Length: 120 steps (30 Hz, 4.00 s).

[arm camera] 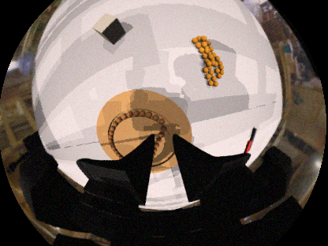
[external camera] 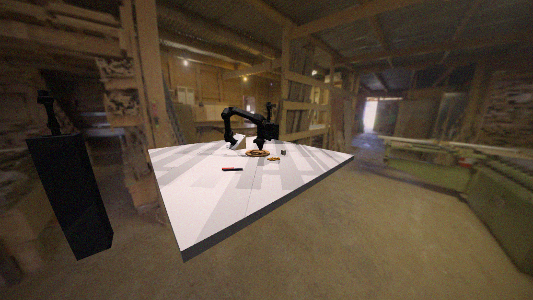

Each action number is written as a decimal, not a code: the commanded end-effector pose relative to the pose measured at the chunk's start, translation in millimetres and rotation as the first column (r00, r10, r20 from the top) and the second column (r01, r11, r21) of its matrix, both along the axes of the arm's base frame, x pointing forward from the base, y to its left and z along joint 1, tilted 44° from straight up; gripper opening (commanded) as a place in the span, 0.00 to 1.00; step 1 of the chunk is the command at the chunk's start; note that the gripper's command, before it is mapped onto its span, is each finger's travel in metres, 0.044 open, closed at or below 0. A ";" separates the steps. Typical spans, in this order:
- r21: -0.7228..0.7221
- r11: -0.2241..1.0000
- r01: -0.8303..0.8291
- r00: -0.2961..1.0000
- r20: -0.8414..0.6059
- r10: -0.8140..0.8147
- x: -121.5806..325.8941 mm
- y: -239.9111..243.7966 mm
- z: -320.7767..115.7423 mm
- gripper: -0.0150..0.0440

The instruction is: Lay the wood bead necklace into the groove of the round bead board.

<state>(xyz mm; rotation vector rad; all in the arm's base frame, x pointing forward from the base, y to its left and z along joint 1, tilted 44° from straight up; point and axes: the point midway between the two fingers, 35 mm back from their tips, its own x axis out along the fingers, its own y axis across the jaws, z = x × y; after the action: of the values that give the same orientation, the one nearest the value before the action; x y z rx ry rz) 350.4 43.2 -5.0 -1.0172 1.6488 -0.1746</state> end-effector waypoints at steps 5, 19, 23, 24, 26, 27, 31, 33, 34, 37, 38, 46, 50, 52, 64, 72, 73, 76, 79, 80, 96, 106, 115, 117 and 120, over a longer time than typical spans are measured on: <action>0.000 1.000 -0.003 1.000 0.003 0.003 0.8 -3.0 -3.5 0.46; -0.007 1.000 -0.003 1.000 -0.002 0.003 0.5 -19.8 -19.2 0.46; -0.007 1.000 -0.003 1.000 -0.002 0.002 0.3 -21.5 -20.8 0.46; -0.001 1.000 0.000 1.000 -0.001 0.000 0.5 -19.1 -19.8 0.41; -0.001 1.000 0.000 1.000 -0.001 0.000 0.5 -19.1 -19.8 0.32; -0.001 1.000 0.000 1.000 -0.001 0.000 0.5 -19.1 -19.8 0.28; -0.001 1.000 0.000 1.000 -0.001 0.000 0.5 -19.1 -19.8 0.25; -0.001 1.000 0.000 1.000 -0.001 0.000 0.5 -19.1 -19.8 0.25; -0.001 1.000 0.000 1.000 -0.001 0.000 0.5 -19.1 -19.8 0.25; -0.001 1.000 0.000 1.000 -0.001 0.000 0.5 -19.1 -19.8 0.25; -0.001 1.000 0.000 1.000 -0.001 0.000 0.5 -19.1 -19.8 0.25; -0.001 1.000 0.000 1.000 -0.001 0.000 0.5 -19.1 -19.8 0.25; -0.001 1.000 0.000 1.000 -0.001 0.000 0.5 -19.1 -19.8 0.25; -0.001 1.000 0.000 1.000 -0.001 0.000 0.5 -19.1 -19.8 0.25; -0.001 1.000 0.000 1.000 -0.001 0.000 0.5 -18.8 -19.5 0.25; -0.007 1.000 -0.003 1.000 -0.002 0.003 3.6 -17.3 -13.6 0.25; -0.007 1.000 -0.003 1.000 -0.002 0.003 5.5 -18.1 -12.8 0.25; -0.007 1.000 -0.003 1.000 -0.002 0.002 7.0 -18.7 -12.1 0.25; -0.007 1.000 -0.003 1.000 -0.002 0.002 7.0 -19.5 -12.9 0.25; -0.007 1.000 -0.003 1.000 -0.002 0.002 7.0 -20.4 -13.8 0.25; -0.001 1.000 -0.001 1.000 0.000 0.001 7.4 -21.1 -16.4 0.74; -0.007 1.000 -0.003 1.000 -0.002 0.003 6.5 -18.3 -12.5 1.00; -0.007 1.000 -0.003 1.000 -0.002 0.003 6.5 -18.3 -12.5 1.00; -0.007 1.000 -0.003 1.000 -0.002 0.003 6.5 -18.3 -12.5 1.00; -0.007 1.000 -0.003 1.000 -0.002 0.003 6.5 -18.3 -12.5 1.00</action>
<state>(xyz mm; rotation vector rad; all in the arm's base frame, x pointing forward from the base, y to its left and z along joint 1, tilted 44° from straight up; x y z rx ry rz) 356.8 24.8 -18.0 -1.0253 1.6513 -0.1745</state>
